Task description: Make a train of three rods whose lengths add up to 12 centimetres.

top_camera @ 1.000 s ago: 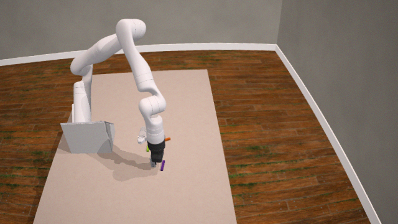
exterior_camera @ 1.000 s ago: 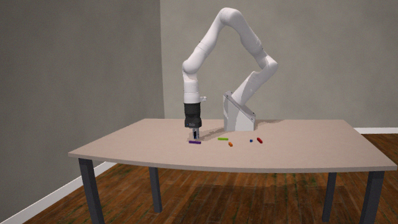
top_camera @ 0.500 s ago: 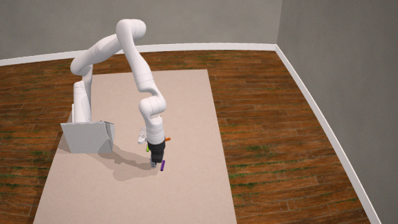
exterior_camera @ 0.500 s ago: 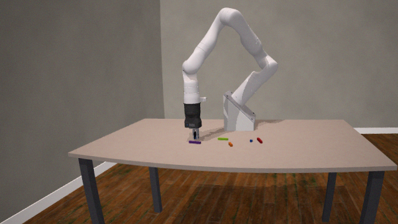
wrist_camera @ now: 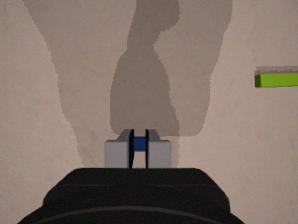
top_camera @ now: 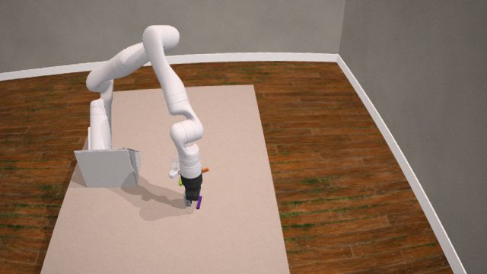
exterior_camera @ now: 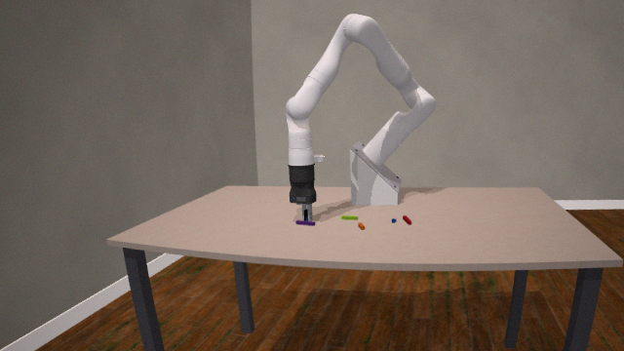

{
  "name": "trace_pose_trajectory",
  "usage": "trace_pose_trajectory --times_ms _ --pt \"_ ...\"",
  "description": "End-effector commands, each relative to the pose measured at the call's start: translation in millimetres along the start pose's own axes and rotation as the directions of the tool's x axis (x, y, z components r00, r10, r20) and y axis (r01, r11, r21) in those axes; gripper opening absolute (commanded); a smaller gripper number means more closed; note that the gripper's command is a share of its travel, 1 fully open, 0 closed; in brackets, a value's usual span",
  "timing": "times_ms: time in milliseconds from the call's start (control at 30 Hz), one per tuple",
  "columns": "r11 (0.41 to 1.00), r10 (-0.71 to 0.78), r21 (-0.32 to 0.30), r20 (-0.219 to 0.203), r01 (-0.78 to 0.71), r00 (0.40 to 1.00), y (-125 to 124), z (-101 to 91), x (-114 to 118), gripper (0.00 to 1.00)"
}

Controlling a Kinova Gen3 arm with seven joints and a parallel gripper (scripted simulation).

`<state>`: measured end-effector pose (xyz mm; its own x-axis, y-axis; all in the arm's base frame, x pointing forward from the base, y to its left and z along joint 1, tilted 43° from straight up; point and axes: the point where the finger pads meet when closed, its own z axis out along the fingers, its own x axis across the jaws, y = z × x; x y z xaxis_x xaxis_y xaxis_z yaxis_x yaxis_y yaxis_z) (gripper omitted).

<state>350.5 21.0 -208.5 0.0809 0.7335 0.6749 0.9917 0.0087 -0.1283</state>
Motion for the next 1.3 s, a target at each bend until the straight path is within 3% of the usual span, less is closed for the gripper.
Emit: trace_pose_trajectory --times_ms 0,1167,1200,1267 --pt "1.0 0.0 0.0 0.0 0.0 1.0 0.0 0.3 -0.3 0.24" --pt "1.0 0.0 0.0 0.0 0.0 1.0 0.0 0.3 -0.3 0.24" --pt "1.0 0.0 0.0 0.0 0.0 1.0 0.0 0.3 -0.3 0.3" --pt "1.0 0.0 0.0 0.0 0.0 1.0 0.0 0.3 -0.3 0.3"
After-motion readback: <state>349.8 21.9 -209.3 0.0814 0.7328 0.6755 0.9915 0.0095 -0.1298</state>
